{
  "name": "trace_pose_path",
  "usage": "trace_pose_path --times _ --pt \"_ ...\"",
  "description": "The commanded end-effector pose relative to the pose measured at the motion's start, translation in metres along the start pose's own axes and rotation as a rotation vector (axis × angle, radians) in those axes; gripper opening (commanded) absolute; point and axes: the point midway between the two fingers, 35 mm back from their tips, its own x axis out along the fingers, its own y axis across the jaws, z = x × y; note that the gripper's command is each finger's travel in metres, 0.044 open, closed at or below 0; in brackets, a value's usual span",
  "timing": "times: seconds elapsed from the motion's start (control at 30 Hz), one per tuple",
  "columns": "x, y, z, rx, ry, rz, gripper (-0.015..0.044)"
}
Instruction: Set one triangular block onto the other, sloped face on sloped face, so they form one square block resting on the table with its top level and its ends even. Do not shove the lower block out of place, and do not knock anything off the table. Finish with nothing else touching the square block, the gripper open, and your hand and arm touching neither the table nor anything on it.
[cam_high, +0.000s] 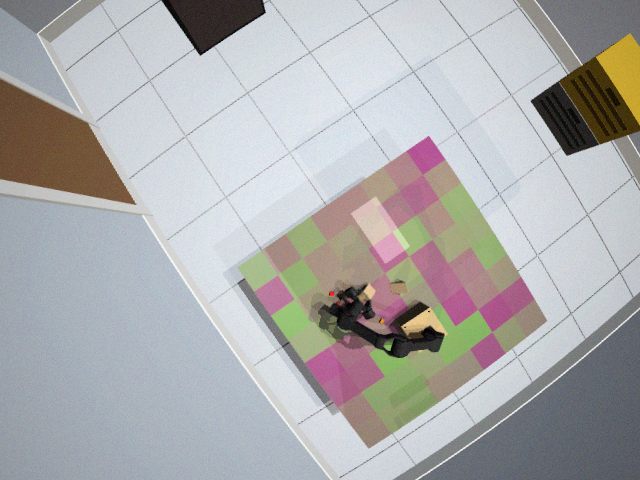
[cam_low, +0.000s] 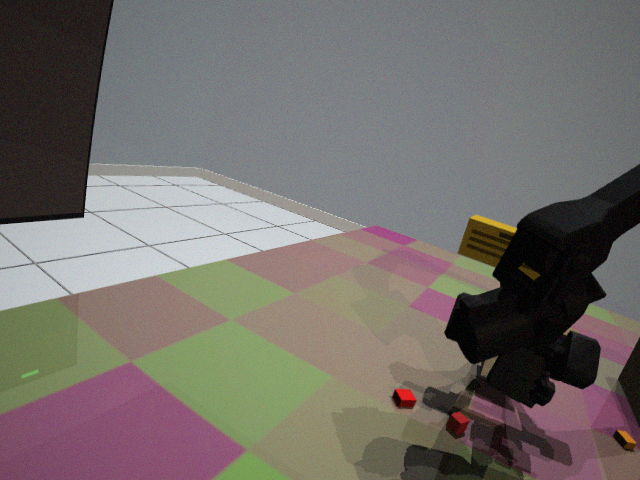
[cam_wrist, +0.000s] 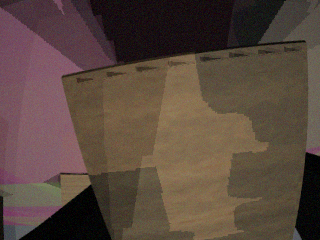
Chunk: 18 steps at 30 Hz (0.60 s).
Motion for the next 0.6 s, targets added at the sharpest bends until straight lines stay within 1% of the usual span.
trace_pose_path --times 0.0,0.33,0.57 --pt "-0.018 -0.003 -0.016 0.003 -0.006 -0.008 0.0000" --pt "-0.051 0.000 -0.051 0.003 -0.005 -0.008 0.0000" --pt "-0.053 0.000 -0.053 0.003 -0.005 -0.008 0.0000"
